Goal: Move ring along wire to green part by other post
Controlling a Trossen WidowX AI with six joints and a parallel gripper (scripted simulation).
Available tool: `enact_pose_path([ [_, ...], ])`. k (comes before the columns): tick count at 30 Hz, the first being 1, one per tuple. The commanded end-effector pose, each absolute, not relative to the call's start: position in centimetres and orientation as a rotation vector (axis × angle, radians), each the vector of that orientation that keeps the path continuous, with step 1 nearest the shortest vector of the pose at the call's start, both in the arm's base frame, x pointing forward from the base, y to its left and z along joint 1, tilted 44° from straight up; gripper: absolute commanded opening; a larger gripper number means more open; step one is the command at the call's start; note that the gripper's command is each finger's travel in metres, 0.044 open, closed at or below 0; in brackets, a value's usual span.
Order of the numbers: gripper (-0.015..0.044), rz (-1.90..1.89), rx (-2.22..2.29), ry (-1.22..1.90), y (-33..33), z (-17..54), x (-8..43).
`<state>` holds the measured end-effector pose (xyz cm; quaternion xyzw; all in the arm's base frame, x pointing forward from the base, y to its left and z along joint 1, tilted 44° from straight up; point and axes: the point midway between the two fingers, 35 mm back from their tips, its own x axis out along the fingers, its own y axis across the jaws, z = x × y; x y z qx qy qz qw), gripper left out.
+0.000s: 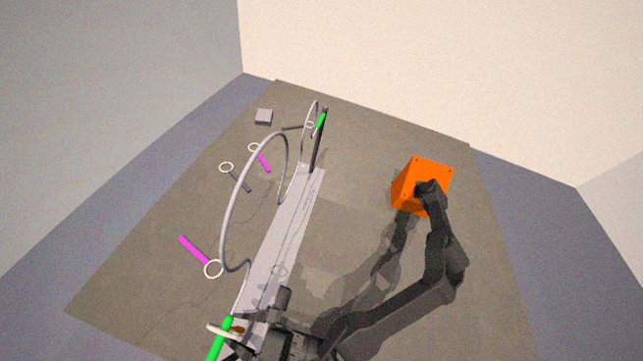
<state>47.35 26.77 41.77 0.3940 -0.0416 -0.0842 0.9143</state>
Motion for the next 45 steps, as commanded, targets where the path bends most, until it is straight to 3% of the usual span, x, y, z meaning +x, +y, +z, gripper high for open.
enact_pose_path([
  [1, 0.0160, -0.172, 0.803, -0.080, 26.91, 41.54, 47.45],
  [20, 0.0160, -0.172, 0.803, -0.080, 26.91, 41.54, 47.45],
  [32, -0.0150, -0.173, 0.809, -0.083, 26.81, 41.66, 47.39],
  [45, -0.0150, -0.173, 0.804, -0.084, 25.95, 42.31, 47.25],
])
